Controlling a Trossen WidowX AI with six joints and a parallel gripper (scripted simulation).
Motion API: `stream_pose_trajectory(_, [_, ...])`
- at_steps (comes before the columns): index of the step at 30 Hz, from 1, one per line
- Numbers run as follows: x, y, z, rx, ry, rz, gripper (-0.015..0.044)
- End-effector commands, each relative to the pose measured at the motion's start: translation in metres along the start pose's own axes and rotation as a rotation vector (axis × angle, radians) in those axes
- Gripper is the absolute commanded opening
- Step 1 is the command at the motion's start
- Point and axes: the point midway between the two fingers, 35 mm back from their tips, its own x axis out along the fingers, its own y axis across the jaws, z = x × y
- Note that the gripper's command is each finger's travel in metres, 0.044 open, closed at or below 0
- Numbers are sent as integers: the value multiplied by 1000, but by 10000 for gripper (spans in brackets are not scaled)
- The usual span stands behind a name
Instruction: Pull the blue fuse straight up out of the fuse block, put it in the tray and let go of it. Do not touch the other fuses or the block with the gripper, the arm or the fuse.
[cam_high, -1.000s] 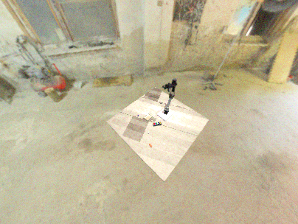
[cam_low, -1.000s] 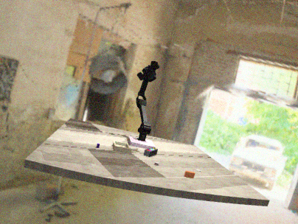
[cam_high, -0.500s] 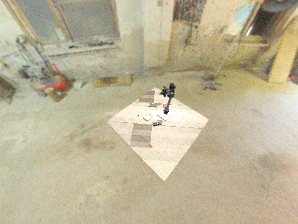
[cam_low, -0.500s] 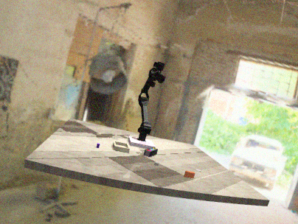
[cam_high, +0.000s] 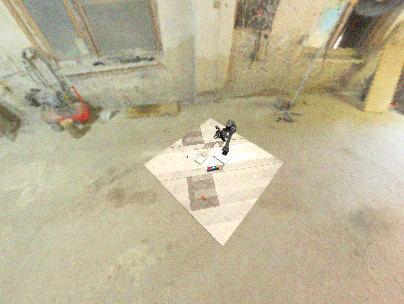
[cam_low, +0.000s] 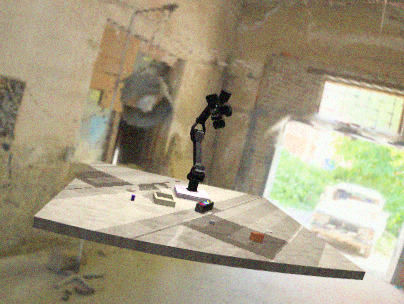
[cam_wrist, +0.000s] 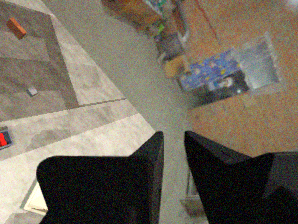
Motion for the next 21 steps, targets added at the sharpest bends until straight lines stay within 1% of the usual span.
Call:
stream_pose_trajectory(1, [51,51,15,415,77,160,74])
stream_pose_trajectory(11, [92,106,18,846,242,274,74])
stream_pose_trajectory(21, [124,164,10,1272,484,317,74])
